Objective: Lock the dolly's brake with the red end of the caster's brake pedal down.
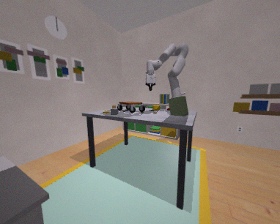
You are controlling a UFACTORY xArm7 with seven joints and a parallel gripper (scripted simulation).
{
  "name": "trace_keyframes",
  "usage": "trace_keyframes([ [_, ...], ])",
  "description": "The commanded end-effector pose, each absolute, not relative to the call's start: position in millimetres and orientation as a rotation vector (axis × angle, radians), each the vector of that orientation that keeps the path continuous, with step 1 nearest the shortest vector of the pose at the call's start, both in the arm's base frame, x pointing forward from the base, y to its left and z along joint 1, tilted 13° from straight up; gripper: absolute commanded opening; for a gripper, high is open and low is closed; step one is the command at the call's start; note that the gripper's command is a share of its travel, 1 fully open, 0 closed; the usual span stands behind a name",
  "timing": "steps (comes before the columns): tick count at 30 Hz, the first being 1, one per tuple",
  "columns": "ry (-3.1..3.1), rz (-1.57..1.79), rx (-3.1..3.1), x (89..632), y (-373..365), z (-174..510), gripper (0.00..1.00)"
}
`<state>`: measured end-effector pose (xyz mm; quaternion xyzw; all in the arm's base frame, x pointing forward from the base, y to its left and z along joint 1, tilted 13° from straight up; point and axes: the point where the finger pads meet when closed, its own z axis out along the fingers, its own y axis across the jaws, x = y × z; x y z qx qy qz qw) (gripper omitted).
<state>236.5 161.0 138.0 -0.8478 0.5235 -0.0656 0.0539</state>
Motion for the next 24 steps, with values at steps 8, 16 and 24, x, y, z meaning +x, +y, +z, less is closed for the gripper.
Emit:
trace_keyframes([
  [8,1.982,-0.237,-2.267,324.9,65.3,122.7,0.0],
  [16,2.223,-0.279,-2.03,347.8,-22.0,113.2,0.0],
  [24,2.242,-0.283,-2.01,348.6,-29.5,112.3,0.0],
])
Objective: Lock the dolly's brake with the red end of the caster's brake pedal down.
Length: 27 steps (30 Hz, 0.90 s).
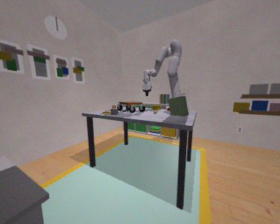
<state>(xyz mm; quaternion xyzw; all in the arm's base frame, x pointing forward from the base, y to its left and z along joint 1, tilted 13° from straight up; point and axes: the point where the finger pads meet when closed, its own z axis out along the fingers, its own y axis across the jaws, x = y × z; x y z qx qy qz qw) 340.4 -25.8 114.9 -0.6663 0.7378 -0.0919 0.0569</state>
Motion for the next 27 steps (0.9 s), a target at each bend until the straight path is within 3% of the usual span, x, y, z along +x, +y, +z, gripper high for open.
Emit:
trace_keyframes([
  [1,2.242,-0.283,-2.01,348.6,-29.5,112.3,0.0],
  [18,2.262,-0.281,-1.984,348.7,-29.6,112.2,0.0],
  [27,2.477,-0.26,-1.672,350.0,-30.0,110.3,0.0],
])
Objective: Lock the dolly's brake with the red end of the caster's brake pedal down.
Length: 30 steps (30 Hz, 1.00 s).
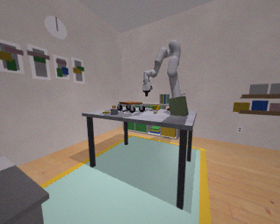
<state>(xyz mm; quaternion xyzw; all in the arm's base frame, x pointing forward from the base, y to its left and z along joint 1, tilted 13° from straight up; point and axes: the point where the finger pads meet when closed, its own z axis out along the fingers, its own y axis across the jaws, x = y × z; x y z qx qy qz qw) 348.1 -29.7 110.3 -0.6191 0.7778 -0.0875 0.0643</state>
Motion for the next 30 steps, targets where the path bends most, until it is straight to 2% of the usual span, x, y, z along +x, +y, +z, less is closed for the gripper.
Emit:
trace_keyframes([
  [1,2.514,-0.255,-1.608,350.2,-30.1,109.9,0.0],
  [15,2.836,-0.155,-0.765,353.6,-31.4,101.0,0.0],
  [30,2.9,0.002,0.162,355.9,-32.3,85.7,0.0],
])
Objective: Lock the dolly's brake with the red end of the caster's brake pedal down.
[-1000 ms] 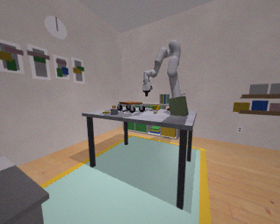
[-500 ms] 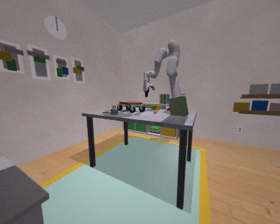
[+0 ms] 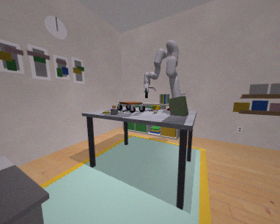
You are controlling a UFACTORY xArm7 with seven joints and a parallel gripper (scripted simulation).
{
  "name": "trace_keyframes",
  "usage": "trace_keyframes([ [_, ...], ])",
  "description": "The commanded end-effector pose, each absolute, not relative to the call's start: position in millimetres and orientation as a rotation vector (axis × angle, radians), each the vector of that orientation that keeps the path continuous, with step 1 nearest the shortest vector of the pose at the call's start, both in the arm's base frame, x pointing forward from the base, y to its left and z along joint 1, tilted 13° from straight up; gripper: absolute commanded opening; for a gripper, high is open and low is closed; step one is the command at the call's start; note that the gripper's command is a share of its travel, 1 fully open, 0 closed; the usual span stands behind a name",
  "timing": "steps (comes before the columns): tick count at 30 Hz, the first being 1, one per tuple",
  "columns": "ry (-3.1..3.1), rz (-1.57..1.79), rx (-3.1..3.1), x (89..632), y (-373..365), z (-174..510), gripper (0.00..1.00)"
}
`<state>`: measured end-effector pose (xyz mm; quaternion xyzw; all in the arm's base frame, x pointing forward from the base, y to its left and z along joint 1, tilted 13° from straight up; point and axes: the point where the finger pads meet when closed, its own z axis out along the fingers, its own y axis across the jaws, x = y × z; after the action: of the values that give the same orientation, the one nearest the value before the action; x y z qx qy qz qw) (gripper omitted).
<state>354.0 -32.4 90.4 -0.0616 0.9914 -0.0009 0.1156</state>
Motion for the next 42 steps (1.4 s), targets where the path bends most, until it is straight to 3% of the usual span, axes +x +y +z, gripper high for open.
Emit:
trace_keyframes([
  [1,2.895,0.013,0.227,356.0,-32.4,84.6,0.0],
  [28,2.306,0.236,1.796,356.3,-32.3,74.1,0.0],
  [42,1.969,0.175,2.196,356.3,-32.3,74.1,0.0],
])
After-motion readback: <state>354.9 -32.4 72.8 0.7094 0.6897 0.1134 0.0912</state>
